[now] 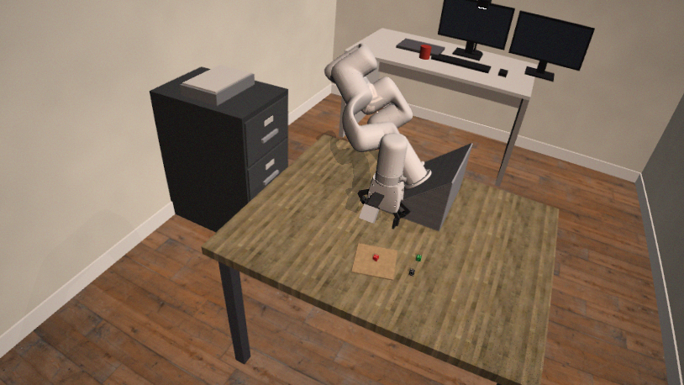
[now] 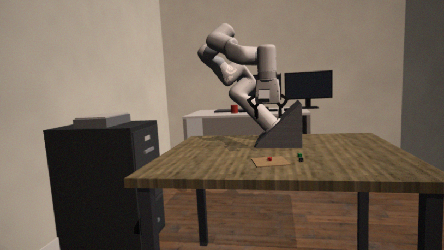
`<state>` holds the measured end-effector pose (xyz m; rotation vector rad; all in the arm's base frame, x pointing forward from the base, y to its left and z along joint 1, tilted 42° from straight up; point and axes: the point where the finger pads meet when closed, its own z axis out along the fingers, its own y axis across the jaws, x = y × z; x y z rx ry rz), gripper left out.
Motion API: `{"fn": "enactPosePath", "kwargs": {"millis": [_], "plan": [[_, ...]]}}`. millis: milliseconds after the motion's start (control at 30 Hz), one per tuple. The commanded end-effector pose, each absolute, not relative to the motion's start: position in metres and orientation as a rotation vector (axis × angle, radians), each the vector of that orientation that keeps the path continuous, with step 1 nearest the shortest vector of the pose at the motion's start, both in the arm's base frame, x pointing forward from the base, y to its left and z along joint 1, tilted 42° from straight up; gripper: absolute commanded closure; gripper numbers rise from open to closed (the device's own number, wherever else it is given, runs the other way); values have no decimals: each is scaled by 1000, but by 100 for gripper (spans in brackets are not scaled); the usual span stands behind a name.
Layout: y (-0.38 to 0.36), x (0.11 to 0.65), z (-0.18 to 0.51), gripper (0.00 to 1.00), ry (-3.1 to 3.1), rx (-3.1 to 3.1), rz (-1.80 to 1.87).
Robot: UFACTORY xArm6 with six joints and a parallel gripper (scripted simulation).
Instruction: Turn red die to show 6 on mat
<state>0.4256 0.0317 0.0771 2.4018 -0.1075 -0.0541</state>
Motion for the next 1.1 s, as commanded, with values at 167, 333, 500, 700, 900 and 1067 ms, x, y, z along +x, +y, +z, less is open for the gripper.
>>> {"fn": "enactPosePath", "kwargs": {"millis": [167,333,500,700,900,1067], "plan": [[33,427,78,0,-107,2404,-50],[33,427,78,0,-107,2404,-50],[33,427,78,0,-107,2404,-50],[33,427,78,0,-107,2404,-50],[33,427,78,0,-107,2404,-50],[33,427,78,0,-107,2404,-50]]}}
